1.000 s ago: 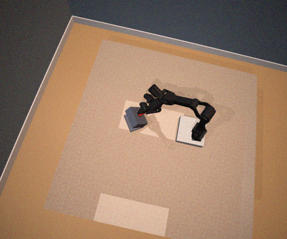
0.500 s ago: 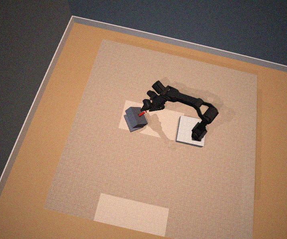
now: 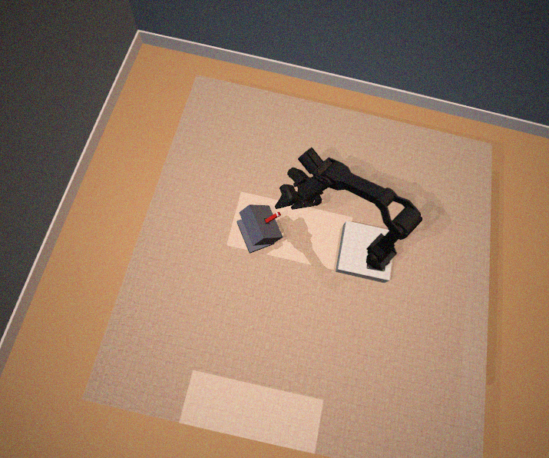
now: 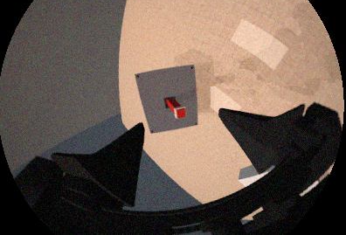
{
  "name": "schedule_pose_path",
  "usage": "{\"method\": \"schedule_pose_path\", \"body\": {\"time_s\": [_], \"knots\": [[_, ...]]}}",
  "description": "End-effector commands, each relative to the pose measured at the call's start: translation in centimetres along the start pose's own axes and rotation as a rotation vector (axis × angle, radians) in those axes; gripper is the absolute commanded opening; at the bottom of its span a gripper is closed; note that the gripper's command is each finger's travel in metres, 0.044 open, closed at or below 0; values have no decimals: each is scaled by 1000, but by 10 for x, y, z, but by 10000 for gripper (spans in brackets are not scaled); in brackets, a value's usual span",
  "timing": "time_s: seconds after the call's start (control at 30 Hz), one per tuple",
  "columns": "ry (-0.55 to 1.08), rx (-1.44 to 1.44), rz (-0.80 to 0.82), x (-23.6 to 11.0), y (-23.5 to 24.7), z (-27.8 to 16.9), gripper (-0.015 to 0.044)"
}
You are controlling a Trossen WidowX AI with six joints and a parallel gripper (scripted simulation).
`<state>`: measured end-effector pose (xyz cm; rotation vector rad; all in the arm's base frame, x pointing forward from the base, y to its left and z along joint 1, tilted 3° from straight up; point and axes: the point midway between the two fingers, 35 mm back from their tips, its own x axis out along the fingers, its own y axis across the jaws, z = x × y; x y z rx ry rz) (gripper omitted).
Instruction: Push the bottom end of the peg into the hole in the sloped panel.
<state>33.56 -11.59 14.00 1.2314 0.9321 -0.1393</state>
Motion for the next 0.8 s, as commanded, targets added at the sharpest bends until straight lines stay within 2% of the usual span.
{"method": "schedule_pose_path", "body": {"time_s": [0.0,0.77], "knots": [[-4,-7,6,-8,2,1,440],[-5,-4,6,-39,-3,0,440]]}}
